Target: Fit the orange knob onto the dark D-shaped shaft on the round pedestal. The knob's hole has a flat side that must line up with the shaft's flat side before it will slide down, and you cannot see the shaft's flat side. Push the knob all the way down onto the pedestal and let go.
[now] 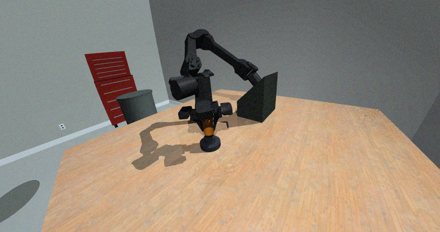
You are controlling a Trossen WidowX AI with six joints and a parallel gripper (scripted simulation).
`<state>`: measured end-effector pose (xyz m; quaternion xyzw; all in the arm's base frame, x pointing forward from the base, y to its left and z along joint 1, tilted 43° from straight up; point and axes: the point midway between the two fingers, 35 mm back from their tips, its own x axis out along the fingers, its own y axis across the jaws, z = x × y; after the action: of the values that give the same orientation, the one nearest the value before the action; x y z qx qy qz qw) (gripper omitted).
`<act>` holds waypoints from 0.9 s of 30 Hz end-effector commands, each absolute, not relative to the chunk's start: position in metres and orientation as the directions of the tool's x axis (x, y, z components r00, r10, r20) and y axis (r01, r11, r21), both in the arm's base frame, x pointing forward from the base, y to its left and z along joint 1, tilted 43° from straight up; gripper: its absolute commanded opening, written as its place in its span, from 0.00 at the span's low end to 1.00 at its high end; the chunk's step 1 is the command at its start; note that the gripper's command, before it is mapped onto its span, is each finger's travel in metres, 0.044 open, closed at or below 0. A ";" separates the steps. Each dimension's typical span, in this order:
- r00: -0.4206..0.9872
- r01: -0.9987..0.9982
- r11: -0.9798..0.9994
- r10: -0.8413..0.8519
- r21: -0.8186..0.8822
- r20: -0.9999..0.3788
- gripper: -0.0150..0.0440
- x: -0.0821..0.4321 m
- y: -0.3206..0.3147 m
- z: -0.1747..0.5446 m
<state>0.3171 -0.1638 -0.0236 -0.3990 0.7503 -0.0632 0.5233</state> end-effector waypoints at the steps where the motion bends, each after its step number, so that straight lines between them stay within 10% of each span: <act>1: -0.132 -0.536 0.672 -0.665 -0.512 -0.735 0.25 0.317 -0.164 -0.023; 27: -0.132 -0.557 0.663 -0.665 -0.500 -0.735 0.25 0.317 -0.161 -0.022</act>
<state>0.3155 -0.1635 -0.0235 -0.4003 0.7517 -0.0606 0.5206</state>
